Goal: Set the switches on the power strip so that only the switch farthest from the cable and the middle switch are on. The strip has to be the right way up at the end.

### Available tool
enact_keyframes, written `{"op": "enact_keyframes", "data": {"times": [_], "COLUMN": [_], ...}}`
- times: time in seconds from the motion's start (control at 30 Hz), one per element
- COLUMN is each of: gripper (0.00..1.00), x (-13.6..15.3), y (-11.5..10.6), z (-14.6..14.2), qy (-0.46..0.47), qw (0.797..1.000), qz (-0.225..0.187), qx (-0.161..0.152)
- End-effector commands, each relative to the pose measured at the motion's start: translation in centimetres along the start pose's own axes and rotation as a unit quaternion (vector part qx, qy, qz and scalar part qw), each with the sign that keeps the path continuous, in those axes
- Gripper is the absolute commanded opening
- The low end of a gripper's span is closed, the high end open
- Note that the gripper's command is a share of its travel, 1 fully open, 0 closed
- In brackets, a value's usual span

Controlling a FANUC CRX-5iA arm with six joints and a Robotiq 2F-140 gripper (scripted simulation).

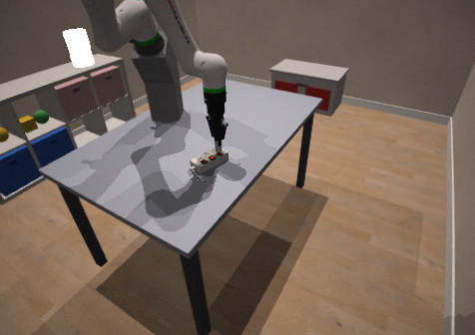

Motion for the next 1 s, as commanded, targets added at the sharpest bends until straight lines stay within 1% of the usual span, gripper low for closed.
{"op": "enact_keyframes", "data": {"times": [0.0, 0.47, 0.97], "gripper": [0.0, 0.0, 0.0], "x": [0.01, 0.01, 0.01], "y": [-0.01, 0.04, 0.56], "z": [-0.01, -0.01, -0.01], "qy": [0.0, 0.0, 0.0], "qw": [1.0, 1.0, 1.0], "qz": [0.0, 0.0, 0.0], "qx": [0.0, 0.0, 0.0]}}
Point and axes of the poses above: the point where the finger pads meet when closed, its own y axis out along the fingers, its own z axis across the jaws, x = y × z, the point moved 3 cm from there along -y, back along the fingers, and after that the axes turned 15 degrees about -y, right-handed, at the moved point
